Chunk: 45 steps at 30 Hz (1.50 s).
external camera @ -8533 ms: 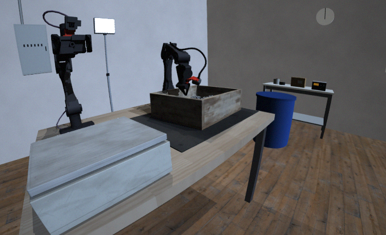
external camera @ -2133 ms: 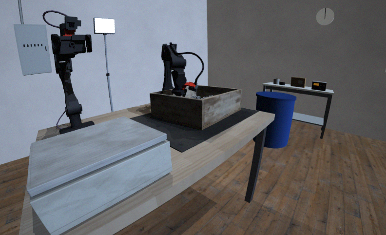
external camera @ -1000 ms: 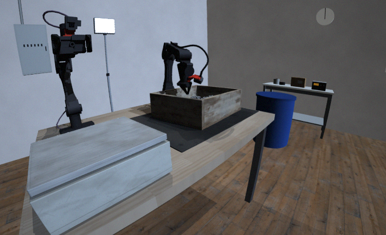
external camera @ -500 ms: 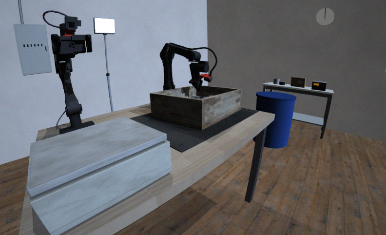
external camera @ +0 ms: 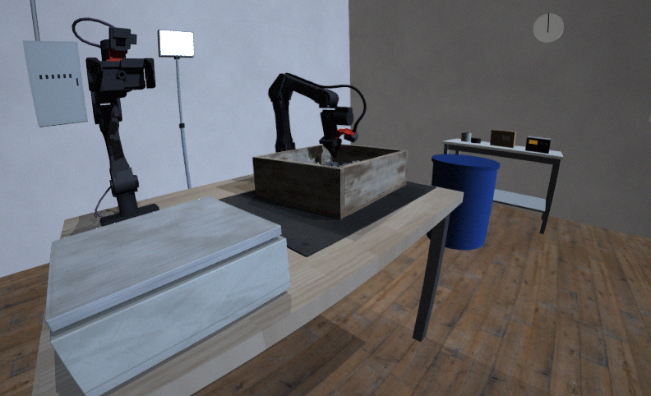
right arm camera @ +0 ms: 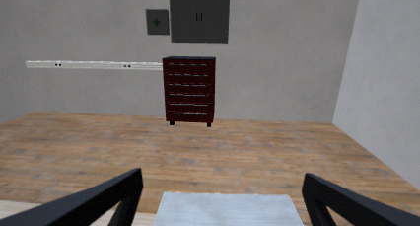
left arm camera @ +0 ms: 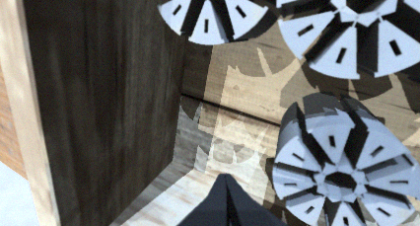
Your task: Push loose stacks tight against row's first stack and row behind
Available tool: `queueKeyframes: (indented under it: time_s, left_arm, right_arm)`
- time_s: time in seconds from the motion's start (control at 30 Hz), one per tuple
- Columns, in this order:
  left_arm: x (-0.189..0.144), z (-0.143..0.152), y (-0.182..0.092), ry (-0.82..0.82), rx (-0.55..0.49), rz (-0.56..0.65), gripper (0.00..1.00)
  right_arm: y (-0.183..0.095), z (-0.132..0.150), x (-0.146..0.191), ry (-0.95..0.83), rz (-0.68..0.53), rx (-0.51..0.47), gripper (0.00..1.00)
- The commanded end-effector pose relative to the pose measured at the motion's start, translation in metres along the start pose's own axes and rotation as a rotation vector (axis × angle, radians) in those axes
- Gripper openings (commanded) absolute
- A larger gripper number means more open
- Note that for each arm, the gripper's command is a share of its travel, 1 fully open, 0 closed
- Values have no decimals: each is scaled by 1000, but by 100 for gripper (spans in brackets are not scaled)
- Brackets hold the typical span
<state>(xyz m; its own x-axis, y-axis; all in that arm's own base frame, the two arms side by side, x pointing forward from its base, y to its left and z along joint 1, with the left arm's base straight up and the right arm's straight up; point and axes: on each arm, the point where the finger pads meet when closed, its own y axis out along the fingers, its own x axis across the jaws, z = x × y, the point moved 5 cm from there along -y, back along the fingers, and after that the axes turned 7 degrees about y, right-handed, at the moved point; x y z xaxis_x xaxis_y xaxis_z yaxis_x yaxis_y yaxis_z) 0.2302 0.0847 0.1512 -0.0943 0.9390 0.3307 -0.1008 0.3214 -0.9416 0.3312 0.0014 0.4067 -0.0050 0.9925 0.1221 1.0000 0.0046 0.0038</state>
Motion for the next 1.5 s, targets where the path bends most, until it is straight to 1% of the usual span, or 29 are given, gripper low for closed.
queueKeyframes:
  time_s: [0.0,0.03,0.07,0.1,0.13,0.23,0.27,0.3,0.37,0.4,0.43,0.5,0.57,0.63,0.73,0.8,0.83,0.9,0.97,1.07,1.13,1.2,1.23,1.3,1.37,1.43,1.47]
  left_arm:
    - [8,-15,-16,-41,-120,-20,1]
    - [2,-5,-1,-24,-78,-18,1]
    - [-1,-8,10,-13,-40,-17,1]
    - [-3,-9,16,-7,-27,-16,1]
    - [-3,-10,14,-10,-36,-17,1]
    - [-5,-9,21,-12,-43,-18,1]
    - [-3,-13,17,-21,-59,-20,1]
    - [-6,-12,25,-12,-38,-19,1]
    - [-9,-9,34,-8,-27,-20,1]
    - [-8,-12,32,-11,-35,-20,1]
    - [-5,-14,24,-24,-69,-22,1]
    - [-5,-14,24,-24,-69,-22,1]
    - [2,-23,6,-53,-138,-27,1]
    - [-2,-24,5,-47,-139,-26,1]
    - [-11,-27,18,-29,-82,-23,1]
    - [-12,-24,12,-36,-103,-23,1]
    - [-13,-21,10,-30,-85,-22,1]
    - [-17,-20,15,-17,-51,-22,1]
    - [-18,-16,11,-21,-62,-21,1]
    - [-19,-18,8,-25,-73,-21,1]
    - [-26,-20,14,-13,-42,-3,1]
    - [-27,-19,8,-26,-80,2,1]
    - [-27,-20,5,-24,-77,2,1]
    - [-34,-20,14,-11,-42,4,1]
    - [-35,-20,8,-21,-69,6,1]
    - [-40,-22,10,-10,-41,8,1]
    - [-40,-22,9,-17,-61,10,1]
  right_arm:
    - [-3,-29,3,11,-4,-76,100]
    - [-3,-29,3,11,-4,-76,100]
    - [-3,-29,3,11,-4,-76,100]
    - [-3,-29,3,11,-4,-76,100]
    - [-3,-29,3,11,-4,-76,100]
    - [-3,-29,3,11,-4,-76,100]
    - [-3,-29,3,11,-4,-76,100]
    - [-3,-29,3,11,-4,-76,100]
    - [-3,-29,3,11,-4,-76,100]
    - [-3,-29,3,11,-4,-76,100]
    - [-3,-29,3,11,-4,-76,100]
    - [-3,-29,3,11,-4,-76,100]
    - [-3,-29,3,11,-4,-76,100]
    - [-3,-29,3,11,-4,-76,100]
    - [-3,-29,3,11,-4,-76,100]
    - [-3,-29,3,11,-4,-76,100]
    - [-3,-29,3,11,-4,-76,100]
    - [-3,-29,3,11,-4,-76,100]
    - [-3,-29,3,11,-4,-76,100]
    - [-3,-29,3,11,-4,-76,100]
    - [-3,-29,3,11,-4,-76,100]
    - [-3,-29,3,11,-4,-76,100]
    - [-3,-29,3,11,-4,-76,100]
    - [-3,-29,3,11,-4,-76,100]
    - [-3,-29,3,11,-4,-76,100]
    - [-3,-29,3,11,-4,-76,100]
    - [-3,-29,3,11,-4,-76,100]
